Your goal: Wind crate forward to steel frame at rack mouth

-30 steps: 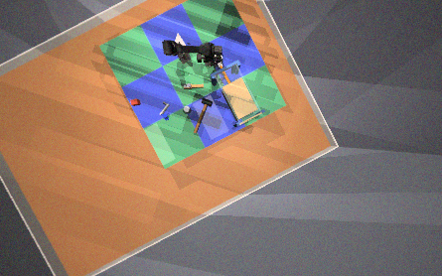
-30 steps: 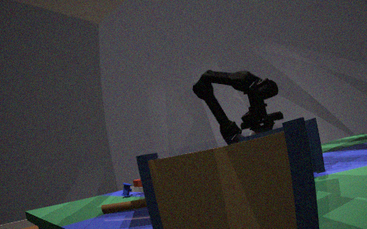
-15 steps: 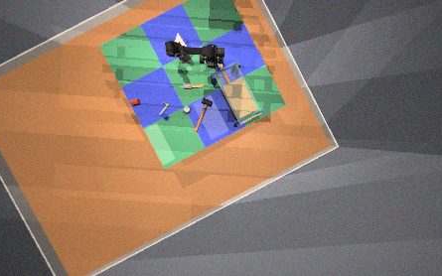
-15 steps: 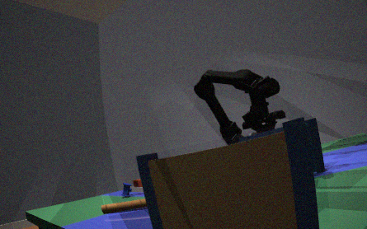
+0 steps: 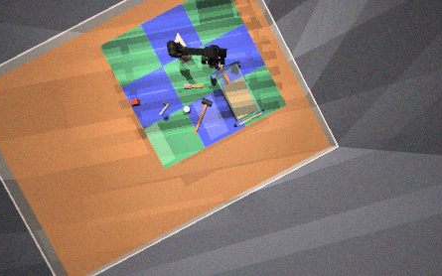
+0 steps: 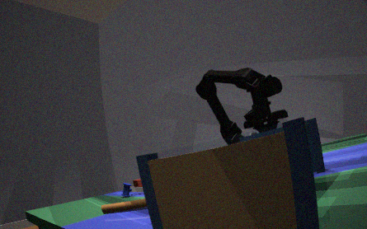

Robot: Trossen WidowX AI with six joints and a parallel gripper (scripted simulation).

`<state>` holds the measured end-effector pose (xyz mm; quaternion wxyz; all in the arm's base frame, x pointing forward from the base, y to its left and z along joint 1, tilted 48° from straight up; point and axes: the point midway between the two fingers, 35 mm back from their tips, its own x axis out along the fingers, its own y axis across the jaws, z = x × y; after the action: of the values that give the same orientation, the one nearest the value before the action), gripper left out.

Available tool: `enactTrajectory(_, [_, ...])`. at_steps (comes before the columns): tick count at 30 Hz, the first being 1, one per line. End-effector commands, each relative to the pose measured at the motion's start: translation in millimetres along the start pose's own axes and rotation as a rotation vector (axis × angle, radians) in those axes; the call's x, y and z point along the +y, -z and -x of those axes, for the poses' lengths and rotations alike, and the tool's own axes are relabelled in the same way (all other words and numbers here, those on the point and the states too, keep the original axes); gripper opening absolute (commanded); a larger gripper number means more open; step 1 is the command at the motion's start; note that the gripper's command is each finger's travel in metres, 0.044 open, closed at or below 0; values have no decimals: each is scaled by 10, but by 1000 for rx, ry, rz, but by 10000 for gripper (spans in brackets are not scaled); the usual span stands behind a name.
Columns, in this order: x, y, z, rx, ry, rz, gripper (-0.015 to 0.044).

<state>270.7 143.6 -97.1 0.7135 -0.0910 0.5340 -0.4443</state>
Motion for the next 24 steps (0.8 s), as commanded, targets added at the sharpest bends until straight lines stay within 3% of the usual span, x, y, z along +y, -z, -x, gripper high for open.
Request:
enactTrajectory(1, [93,-29,-30,-6,-7,-8,0])
enactTrajectory(24, [352,-26,-25,-6,-8,-9,0])
